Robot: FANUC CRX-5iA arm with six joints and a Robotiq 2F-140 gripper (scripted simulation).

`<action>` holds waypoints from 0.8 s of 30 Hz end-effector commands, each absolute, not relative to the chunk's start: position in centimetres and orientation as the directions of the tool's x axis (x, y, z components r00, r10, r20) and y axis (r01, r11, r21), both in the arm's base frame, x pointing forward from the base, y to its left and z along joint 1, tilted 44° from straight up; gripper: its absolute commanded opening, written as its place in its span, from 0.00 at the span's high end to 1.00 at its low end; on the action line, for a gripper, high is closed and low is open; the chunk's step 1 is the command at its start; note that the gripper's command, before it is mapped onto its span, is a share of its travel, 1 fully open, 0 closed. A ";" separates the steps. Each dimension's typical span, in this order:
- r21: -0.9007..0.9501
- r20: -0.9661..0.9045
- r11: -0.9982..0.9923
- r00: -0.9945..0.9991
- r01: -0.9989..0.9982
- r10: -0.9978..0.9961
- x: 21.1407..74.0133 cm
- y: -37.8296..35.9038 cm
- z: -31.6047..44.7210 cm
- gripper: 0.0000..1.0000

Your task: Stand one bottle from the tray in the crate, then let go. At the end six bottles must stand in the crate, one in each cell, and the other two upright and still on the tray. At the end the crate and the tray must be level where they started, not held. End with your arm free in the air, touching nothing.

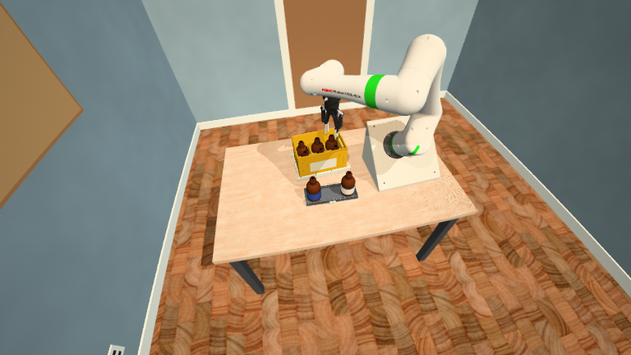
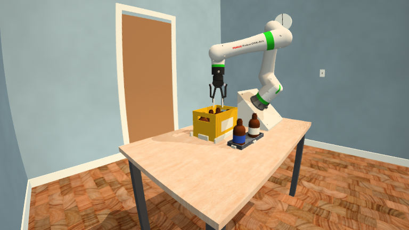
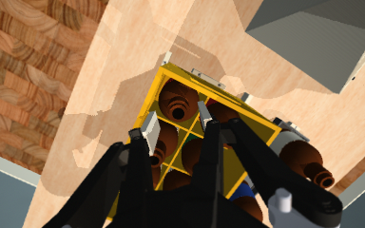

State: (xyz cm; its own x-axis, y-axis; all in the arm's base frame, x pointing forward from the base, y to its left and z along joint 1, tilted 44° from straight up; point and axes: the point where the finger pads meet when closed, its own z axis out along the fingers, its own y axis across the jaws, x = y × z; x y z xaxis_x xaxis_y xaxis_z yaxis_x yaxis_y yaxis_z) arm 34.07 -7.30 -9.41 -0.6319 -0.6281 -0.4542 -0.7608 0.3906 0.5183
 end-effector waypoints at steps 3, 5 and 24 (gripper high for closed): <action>0.518 -0.454 0.391 -0.632 -0.761 -0.628 34.3 -8.4 -8.3 0.62; 0.518 -0.454 0.391 -0.632 -0.761 -0.628 34.3 -8.4 -8.3 0.62; 0.518 -0.454 0.391 -0.632 -0.761 -0.628 34.8 -10.8 -5.7 0.62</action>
